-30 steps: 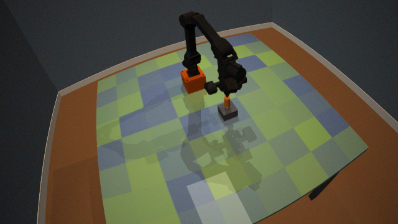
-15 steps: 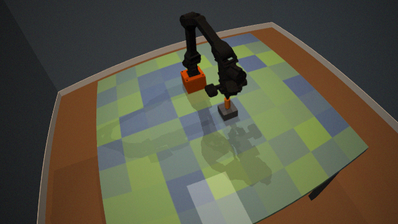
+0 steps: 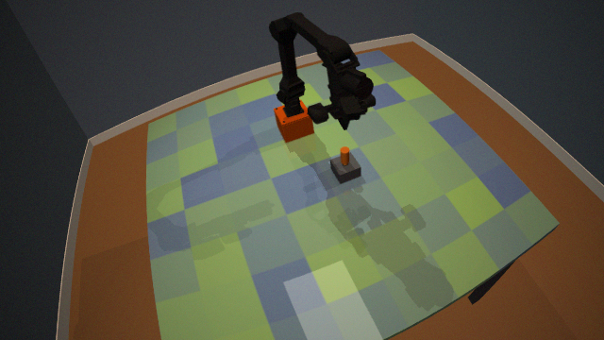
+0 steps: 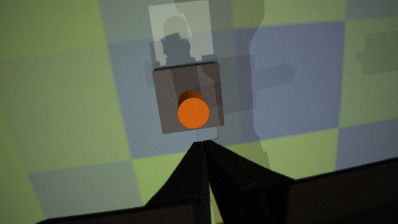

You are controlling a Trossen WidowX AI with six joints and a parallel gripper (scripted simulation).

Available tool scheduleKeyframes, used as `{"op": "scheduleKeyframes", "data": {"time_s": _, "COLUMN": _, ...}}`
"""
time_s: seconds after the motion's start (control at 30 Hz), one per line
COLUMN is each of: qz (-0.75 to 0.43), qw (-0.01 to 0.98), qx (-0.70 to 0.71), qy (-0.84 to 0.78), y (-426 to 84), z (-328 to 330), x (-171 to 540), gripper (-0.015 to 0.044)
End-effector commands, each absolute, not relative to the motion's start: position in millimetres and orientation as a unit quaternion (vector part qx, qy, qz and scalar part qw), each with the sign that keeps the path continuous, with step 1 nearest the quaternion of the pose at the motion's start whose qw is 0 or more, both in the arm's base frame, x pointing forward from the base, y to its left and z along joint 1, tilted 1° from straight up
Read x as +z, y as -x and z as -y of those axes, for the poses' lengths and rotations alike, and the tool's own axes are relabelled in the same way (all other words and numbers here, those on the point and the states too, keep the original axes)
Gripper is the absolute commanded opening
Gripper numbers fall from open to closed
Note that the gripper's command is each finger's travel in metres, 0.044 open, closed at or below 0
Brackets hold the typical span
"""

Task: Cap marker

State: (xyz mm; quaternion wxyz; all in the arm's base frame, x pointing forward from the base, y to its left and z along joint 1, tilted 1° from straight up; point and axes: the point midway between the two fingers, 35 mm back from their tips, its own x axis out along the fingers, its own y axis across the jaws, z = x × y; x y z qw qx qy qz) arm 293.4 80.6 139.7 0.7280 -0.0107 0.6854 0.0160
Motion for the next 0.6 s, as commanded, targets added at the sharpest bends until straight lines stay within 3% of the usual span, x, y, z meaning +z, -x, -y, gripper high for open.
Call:
{"op": "scheduleKeyframes", "data": {"time_s": 0.0, "qz": -0.694, "qw": 0.72, "qx": 0.013, "qy": 0.012, "y": -289.4, "z": -79.6, "x": 144.1, "gripper": 0.0}}
{"op": "scheduleKeyframes", "data": {"time_s": 0.57, "qz": -0.694, "qw": 0.72, "qx": 0.013, "qy": 0.012, "y": -289.4, "z": -79.6, "x": 144.1, "gripper": 0.044}}
